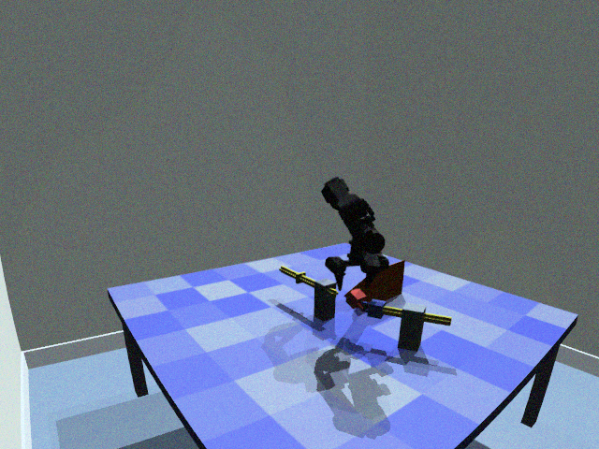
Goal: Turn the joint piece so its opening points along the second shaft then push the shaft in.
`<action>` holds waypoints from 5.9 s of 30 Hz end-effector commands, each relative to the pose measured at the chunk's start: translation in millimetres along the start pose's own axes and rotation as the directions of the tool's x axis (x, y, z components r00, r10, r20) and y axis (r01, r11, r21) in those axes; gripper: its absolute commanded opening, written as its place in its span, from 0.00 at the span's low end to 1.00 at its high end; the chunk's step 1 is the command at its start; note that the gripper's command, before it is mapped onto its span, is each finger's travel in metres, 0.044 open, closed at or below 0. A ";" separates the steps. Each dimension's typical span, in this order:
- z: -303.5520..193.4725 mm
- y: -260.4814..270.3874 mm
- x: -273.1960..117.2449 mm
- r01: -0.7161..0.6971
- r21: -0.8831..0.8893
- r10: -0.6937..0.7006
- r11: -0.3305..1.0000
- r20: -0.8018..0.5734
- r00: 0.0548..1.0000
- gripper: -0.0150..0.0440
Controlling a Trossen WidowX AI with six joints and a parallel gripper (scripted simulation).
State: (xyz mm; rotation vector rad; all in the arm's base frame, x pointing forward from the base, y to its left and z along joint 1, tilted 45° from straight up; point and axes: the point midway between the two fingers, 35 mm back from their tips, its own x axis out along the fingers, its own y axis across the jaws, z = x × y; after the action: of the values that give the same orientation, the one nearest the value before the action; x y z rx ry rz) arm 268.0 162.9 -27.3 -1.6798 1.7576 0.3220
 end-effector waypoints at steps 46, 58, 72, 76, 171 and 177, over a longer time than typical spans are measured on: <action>-80.5 -22.4 -55.1 -0.131 0.955 0.050 0.266 0.122 0.991 1.00; -78.6 -21.8 -48.9 -0.092 0.995 0.042 0.034 0.091 0.995 1.00; -75.6 -20.7 -38.7 -0.028 0.937 0.029 -0.347 0.040 0.999 1.00; -74.8 -20.4 -35.8 -0.012 0.894 0.024 -0.449 0.026 0.999 1.00; 1.9 4.0 64.1 0.010 0.284 -0.011 -0.959 -0.075 0.997 0.73; 1.9 4.0 64.1 0.010 0.284 -0.011 -0.959 -0.075 0.997 0.56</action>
State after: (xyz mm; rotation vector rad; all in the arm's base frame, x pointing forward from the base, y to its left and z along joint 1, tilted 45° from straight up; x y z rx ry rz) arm 268.1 114.4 -69.2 0.4864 0.4351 -1.4837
